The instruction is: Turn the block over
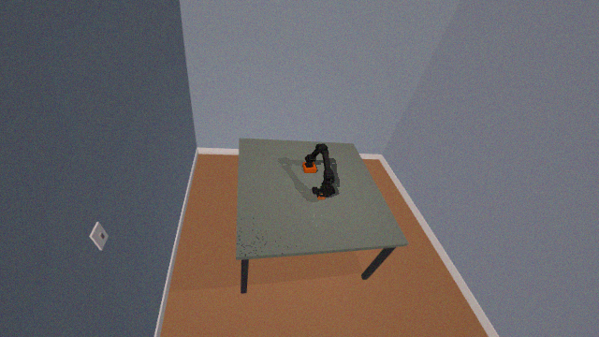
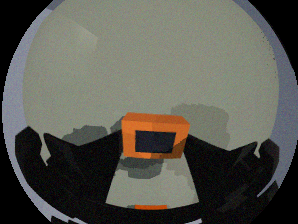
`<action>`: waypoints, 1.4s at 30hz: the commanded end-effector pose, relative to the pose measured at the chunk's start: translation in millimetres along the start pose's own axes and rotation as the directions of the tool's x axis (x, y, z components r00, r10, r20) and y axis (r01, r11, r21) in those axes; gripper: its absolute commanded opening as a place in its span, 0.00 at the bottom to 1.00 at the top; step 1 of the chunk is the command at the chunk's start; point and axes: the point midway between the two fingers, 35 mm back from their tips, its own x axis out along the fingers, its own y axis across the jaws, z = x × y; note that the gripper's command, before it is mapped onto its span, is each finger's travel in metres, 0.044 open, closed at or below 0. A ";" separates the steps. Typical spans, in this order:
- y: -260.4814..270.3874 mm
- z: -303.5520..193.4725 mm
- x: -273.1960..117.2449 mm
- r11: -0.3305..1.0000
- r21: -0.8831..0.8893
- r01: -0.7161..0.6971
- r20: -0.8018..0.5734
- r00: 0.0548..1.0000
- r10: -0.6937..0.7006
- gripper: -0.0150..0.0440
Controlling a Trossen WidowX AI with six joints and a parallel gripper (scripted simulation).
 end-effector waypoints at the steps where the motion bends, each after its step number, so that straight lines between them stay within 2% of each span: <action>1: -0.4 2.5 -13.3 1.000 0.005 0.002 0.018 1.000 -0.002 0.25; 5: -0.3 3.2 -12.0 1.000 0.004 0.002 0.040 0.999 -0.002 0.25; 21: 0.8 6.9 -3.2 1.000 0.000 0.003 0.273 0.962 -0.003 0.25; 42: -0.1 -2.7 -5.0 1.000 0.004 0.002 0.552 0.834 -0.004 0.25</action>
